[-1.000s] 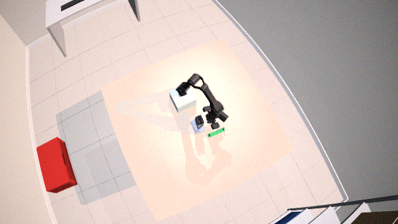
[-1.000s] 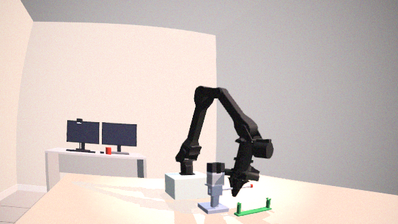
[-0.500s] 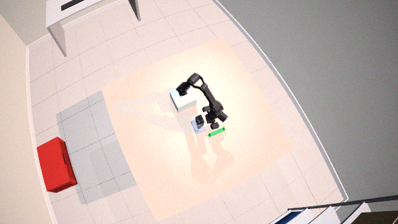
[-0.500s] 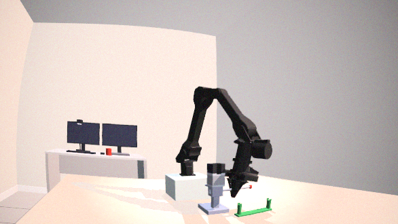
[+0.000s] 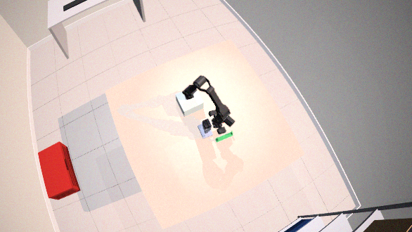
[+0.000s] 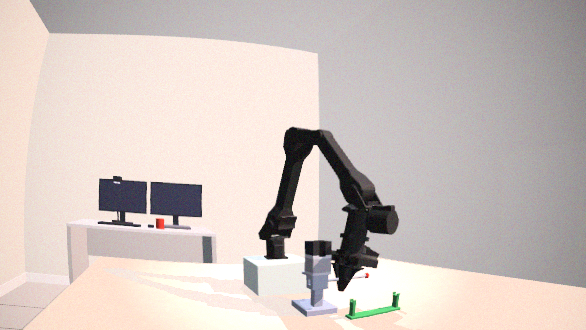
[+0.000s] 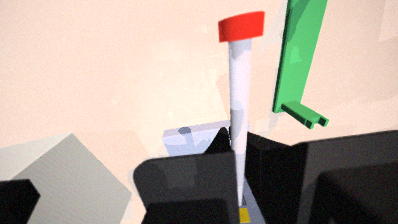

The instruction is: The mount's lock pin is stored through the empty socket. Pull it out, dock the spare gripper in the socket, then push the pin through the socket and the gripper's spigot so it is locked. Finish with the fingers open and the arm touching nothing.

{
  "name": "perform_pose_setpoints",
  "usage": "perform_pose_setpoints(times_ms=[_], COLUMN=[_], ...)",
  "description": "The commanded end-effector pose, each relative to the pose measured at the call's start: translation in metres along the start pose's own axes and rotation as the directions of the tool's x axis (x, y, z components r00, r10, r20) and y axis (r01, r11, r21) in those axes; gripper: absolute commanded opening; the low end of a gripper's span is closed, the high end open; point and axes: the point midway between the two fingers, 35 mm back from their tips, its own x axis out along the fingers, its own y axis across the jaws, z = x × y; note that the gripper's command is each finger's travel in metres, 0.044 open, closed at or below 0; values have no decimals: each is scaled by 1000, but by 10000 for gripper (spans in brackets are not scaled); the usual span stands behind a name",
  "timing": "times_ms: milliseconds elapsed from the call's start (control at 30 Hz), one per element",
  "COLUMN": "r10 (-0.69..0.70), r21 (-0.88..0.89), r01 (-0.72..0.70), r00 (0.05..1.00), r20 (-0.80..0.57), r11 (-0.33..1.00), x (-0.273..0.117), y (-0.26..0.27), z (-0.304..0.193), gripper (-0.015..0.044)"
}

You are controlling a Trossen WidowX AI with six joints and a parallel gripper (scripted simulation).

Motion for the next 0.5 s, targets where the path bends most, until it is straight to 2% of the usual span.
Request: perform_pose_setpoints(times_ms=[0,467], r10=[1,-4], r21=[-4,-3], r01=[-1,4], r00=[1000,1000], r20=[-7,-7], r11=[1000,1000], x=[2,3], y=[2,2], z=[-4,-8], gripper=[0,0])
